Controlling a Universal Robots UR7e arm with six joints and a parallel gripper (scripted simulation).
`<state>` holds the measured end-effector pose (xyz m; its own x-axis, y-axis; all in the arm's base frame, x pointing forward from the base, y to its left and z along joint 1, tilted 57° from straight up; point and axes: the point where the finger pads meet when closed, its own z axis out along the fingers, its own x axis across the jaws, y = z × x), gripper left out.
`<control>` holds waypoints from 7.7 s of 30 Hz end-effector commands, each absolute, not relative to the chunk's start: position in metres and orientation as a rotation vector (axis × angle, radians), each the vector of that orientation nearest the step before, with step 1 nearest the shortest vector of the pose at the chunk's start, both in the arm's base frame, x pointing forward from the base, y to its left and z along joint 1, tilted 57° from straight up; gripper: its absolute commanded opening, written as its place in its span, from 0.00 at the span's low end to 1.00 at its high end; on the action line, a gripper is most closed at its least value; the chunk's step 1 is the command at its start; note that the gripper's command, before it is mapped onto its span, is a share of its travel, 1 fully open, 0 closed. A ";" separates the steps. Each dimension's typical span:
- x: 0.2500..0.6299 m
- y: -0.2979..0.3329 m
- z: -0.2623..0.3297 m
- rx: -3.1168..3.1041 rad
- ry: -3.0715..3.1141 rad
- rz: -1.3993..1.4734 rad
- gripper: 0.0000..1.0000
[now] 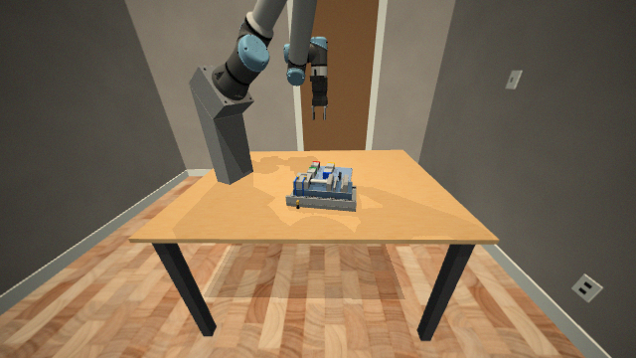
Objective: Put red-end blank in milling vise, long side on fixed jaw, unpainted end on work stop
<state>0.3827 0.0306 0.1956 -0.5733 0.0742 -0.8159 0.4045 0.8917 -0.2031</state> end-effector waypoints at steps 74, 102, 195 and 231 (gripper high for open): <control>0.412 0.050 0.213 0.343 2.152 -0.464 1.00; 0.446 0.089 0.227 0.343 2.152 -0.464 1.00; 0.435 0.076 0.222 0.343 2.152 -0.464 1.00; 0.470 0.053 0.195 0.343 2.152 -0.464 1.00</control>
